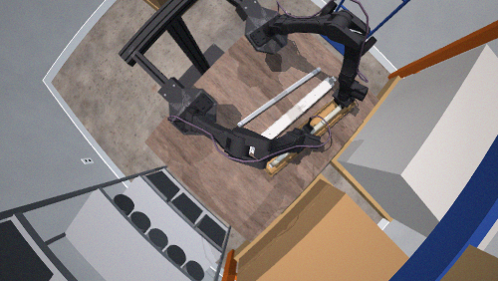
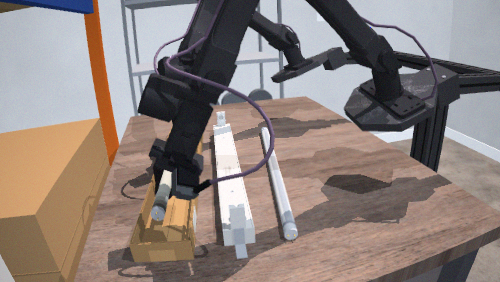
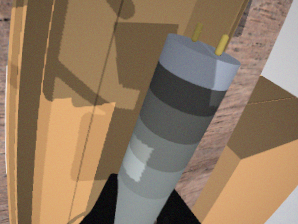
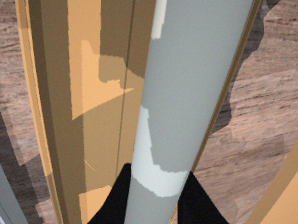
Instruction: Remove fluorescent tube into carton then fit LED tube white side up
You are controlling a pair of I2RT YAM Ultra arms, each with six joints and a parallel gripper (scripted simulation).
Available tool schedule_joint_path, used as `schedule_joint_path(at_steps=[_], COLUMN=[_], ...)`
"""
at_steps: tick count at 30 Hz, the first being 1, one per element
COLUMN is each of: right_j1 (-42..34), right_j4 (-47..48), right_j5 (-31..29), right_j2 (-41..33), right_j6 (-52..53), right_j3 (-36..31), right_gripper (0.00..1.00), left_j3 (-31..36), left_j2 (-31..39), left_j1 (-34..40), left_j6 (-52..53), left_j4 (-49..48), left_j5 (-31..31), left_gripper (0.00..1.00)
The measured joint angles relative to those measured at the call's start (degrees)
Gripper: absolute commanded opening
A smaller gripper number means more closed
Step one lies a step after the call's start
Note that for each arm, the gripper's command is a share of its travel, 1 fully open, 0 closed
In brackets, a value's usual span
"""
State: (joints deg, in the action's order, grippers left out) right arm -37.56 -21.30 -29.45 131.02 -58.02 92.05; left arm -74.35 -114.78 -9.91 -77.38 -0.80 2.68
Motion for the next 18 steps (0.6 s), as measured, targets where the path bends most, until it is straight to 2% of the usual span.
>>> schedule_joint_path(at_steps=[18], right_j1=[0.3], right_j4=[1.2], right_j5=[0.2], right_j2=[0.9], right_j6=[-0.2], right_j3=[-0.3], right_gripper=[0.11], left_j3=[-0.1], left_j2=[-1.0], left_j1=[0.0], left_j6=[0.1], left_j4=[-0.8], left_j5=[0.0], left_gripper=[0.11])
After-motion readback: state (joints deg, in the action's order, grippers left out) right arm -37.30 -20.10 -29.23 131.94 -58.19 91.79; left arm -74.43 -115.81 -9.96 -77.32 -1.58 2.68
